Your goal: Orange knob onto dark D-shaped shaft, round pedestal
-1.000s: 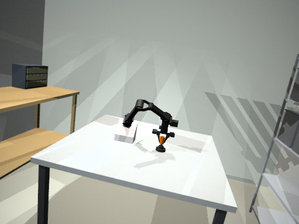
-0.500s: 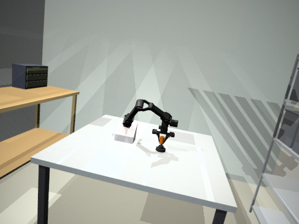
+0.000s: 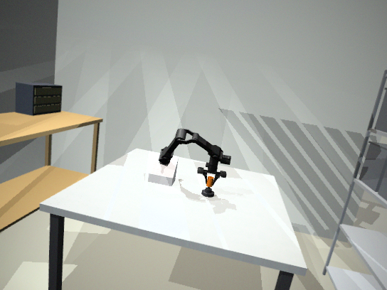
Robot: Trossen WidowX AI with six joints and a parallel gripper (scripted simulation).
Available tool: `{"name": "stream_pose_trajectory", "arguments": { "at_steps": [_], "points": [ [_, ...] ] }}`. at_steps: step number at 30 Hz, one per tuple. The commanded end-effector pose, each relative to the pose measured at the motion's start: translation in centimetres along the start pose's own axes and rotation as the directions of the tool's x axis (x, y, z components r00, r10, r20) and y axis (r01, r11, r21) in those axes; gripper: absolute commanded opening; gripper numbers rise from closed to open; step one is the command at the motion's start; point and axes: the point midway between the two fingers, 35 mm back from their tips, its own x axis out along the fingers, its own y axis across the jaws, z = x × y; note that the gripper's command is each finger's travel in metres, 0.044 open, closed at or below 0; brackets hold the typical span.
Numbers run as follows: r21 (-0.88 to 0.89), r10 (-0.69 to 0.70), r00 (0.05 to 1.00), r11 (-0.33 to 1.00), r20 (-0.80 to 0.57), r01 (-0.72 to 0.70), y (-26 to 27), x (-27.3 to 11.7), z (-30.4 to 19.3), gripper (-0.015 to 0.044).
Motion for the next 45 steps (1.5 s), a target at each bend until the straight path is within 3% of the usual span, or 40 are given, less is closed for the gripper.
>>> {"name": "stream_pose_trajectory", "arguments": {
  "at_steps": [1,28,35,45],
  "points": [
    [-0.006,-0.003,1.000,1.000,-0.004,0.003,0.04,-0.10,-0.02,0.0000],
    [-0.006,-0.003,1.000,1.000,-0.004,0.003,0.08,-0.22,-0.11,0.0000],
    [-0.204,-0.003,1.000,0.979,-0.004,0.002,-0.14,-0.23,-0.12,0.0000],
    [-0.214,-0.003,1.000,0.977,-0.004,0.002,-0.09,-0.13,0.01,0.0000]
  ]
}}
